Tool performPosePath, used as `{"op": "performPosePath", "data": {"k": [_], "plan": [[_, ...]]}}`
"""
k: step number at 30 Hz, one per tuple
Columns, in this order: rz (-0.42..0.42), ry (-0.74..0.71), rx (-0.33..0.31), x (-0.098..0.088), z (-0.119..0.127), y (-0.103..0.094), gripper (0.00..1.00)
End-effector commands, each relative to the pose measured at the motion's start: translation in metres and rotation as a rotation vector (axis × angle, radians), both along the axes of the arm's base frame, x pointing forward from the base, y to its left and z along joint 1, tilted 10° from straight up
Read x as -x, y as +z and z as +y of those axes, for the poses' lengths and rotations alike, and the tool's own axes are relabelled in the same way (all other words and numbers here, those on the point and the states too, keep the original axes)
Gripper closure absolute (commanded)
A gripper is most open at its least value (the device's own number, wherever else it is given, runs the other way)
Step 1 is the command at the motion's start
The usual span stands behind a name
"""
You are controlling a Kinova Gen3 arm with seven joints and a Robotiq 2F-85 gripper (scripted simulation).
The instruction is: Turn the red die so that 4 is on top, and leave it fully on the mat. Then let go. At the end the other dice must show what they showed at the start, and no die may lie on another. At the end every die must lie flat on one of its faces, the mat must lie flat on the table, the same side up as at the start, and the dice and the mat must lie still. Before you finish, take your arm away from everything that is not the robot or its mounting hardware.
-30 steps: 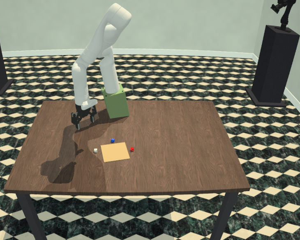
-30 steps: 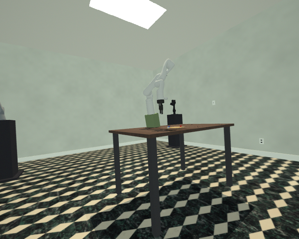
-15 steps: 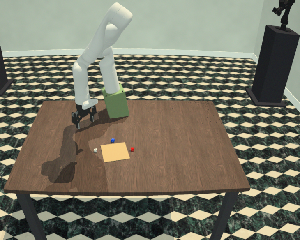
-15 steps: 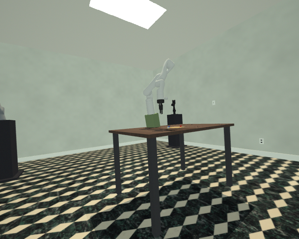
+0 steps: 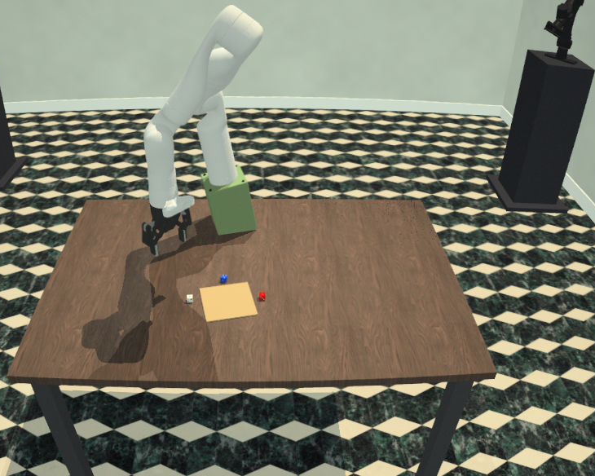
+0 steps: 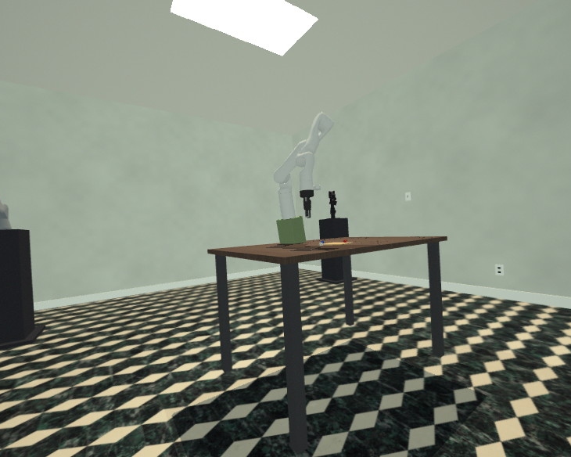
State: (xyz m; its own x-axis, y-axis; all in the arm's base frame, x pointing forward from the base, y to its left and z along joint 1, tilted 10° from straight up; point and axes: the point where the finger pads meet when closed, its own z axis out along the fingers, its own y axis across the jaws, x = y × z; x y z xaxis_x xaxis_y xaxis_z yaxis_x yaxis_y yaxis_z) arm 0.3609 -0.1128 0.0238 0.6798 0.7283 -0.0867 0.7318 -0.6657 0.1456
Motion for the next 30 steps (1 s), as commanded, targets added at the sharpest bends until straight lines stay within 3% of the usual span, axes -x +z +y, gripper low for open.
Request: {"op": "performPosePath", "data": {"k": [1, 11, 18, 20, 30], "plan": [[-0.001, 0.0, 0.0, 0.0, 0.0, 0.0, 0.0], [-0.001, 0.0, 0.0, -0.001, -0.003, -0.015, 0.0], [-0.001, 0.0, 0.0, -0.003, -0.008, -0.047, 0.0], [-0.001, 0.0, 0.0, -0.003, -0.008, -0.047, 0.0], [-0.001, 0.0, 0.0, -0.006, -0.017, -0.096, 0.0]]}}
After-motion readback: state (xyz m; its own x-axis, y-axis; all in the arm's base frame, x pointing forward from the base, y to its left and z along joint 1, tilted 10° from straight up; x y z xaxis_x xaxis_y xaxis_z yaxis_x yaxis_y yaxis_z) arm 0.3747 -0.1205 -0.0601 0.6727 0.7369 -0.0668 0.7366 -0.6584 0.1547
